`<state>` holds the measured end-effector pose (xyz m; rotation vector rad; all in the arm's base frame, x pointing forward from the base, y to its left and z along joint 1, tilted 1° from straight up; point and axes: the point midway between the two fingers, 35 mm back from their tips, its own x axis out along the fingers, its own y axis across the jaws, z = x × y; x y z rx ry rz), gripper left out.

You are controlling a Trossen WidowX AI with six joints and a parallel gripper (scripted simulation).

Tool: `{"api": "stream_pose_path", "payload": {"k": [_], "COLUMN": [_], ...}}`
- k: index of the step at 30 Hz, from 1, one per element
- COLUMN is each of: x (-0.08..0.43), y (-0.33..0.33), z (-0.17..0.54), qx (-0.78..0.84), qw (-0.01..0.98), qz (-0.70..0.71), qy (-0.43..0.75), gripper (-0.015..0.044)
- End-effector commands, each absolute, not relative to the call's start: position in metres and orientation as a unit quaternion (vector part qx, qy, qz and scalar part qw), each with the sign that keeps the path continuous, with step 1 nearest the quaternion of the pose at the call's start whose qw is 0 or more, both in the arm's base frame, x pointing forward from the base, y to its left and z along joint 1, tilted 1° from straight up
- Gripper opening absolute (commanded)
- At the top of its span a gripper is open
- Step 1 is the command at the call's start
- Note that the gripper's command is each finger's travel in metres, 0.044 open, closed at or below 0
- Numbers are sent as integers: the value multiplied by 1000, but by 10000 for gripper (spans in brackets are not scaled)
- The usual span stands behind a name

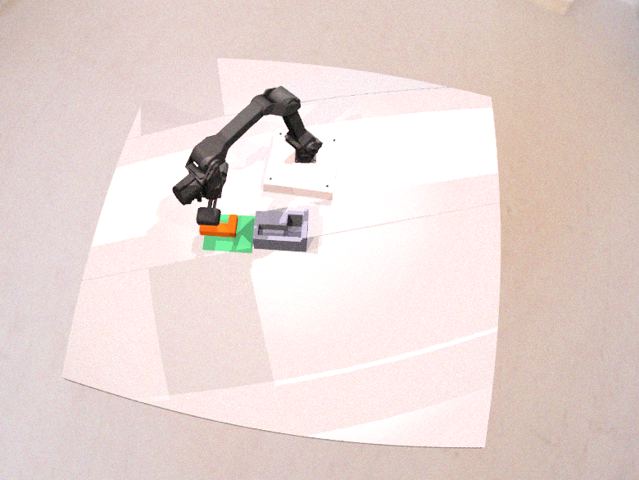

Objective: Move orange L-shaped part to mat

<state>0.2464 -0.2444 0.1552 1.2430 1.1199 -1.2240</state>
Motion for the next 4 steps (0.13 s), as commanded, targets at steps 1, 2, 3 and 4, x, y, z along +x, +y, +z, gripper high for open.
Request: {"api": "stream_pose_path", "payload": {"k": [1,2,3,4], "x": [247,247,247,247], "y": [-245,-245,-245,-245], "z": [155,155,155,155], "qx": [516,516,516,516], "qw": [510,510,510,510], "qz": [-508,-508,-508,-508], "qy": [464,464,464,464], "gripper": [400,400,400,400]}}
